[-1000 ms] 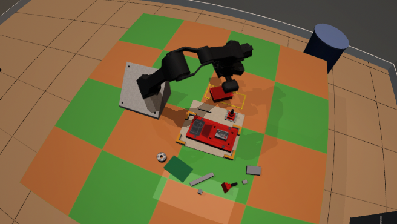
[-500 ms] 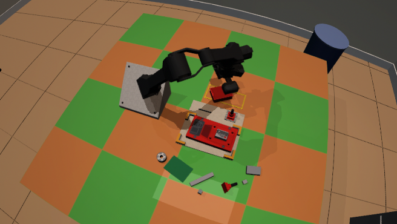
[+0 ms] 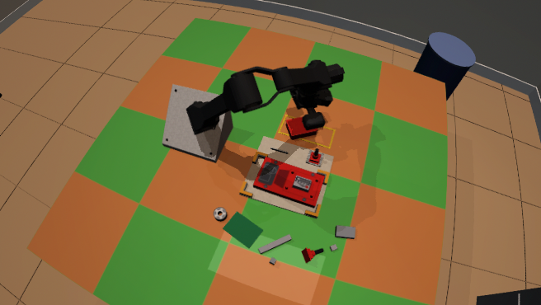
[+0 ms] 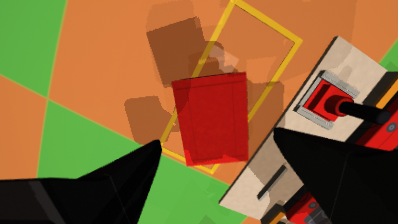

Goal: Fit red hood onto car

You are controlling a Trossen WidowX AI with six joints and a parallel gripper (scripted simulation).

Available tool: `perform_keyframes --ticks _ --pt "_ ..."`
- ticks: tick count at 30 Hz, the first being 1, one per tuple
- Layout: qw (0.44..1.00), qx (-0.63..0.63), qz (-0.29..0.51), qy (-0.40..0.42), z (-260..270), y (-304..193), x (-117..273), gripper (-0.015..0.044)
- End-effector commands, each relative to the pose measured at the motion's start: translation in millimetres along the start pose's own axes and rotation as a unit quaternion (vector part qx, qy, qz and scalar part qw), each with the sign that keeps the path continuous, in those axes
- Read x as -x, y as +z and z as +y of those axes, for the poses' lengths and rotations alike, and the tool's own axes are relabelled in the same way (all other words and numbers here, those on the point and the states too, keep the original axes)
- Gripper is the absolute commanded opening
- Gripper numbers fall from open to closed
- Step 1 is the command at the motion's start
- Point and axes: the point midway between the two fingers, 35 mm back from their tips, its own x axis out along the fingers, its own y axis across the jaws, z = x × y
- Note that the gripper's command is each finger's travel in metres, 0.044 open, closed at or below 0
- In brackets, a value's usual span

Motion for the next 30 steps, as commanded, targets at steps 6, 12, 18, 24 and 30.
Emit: perform_keyframes --ticks 6,12,18,24,30 --pt "1.0 0.002 0.002 -0.002 -0.2 -1.1 -7.7 0.044" --pt "1.0 0.002 0.002 -0.002 -0.2 -1.0 -11.4 0.044" --pt "1.0 0.002 0.002 -0.002 -0.3 -0.9 -15.0 0.044" --pt "1.0 0.002 0.002 -0.002 -0.3 -0.9 -18.6 0.044" --pt "1.0 0.002 0.002 -0.002 -0.3 -1.0 -22.2 0.044"
